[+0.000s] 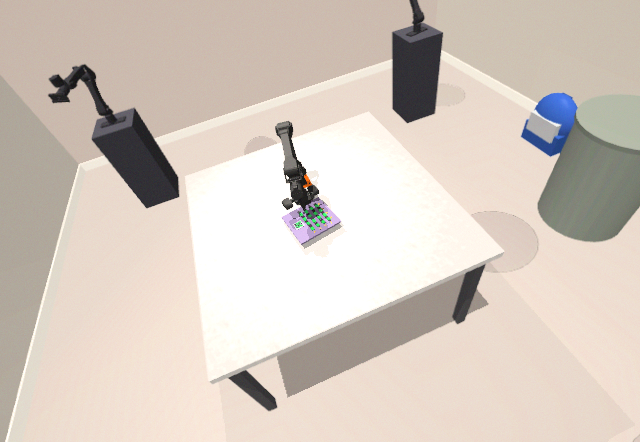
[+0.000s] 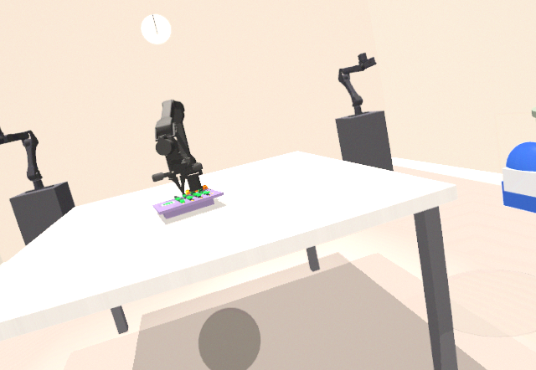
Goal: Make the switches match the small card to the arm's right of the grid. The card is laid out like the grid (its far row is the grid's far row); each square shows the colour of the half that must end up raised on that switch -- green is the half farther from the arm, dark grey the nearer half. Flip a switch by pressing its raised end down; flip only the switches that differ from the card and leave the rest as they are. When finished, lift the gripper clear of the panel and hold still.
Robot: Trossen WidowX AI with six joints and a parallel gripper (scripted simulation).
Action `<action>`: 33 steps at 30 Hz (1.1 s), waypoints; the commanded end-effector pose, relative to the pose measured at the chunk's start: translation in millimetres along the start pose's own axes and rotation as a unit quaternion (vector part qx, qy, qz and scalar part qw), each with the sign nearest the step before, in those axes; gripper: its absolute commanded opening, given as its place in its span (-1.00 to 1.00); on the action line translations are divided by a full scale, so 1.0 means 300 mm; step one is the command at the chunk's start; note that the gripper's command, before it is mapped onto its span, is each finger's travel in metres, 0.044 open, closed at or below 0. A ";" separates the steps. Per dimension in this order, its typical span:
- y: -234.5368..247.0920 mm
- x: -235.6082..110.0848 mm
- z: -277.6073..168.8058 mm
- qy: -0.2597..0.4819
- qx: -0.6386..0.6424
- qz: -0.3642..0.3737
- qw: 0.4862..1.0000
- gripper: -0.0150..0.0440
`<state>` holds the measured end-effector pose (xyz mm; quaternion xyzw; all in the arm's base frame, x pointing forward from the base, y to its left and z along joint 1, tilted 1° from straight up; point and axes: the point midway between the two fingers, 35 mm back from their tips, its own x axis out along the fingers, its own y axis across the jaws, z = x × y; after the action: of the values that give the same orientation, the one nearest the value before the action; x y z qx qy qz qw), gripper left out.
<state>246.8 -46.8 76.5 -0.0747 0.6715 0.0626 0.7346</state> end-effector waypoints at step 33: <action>0.006 -0.209 0.037 0.011 -0.004 0.003 1.000 -0.49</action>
<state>247.1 -44.5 137.6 -0.0761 0.6764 0.0662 0.7296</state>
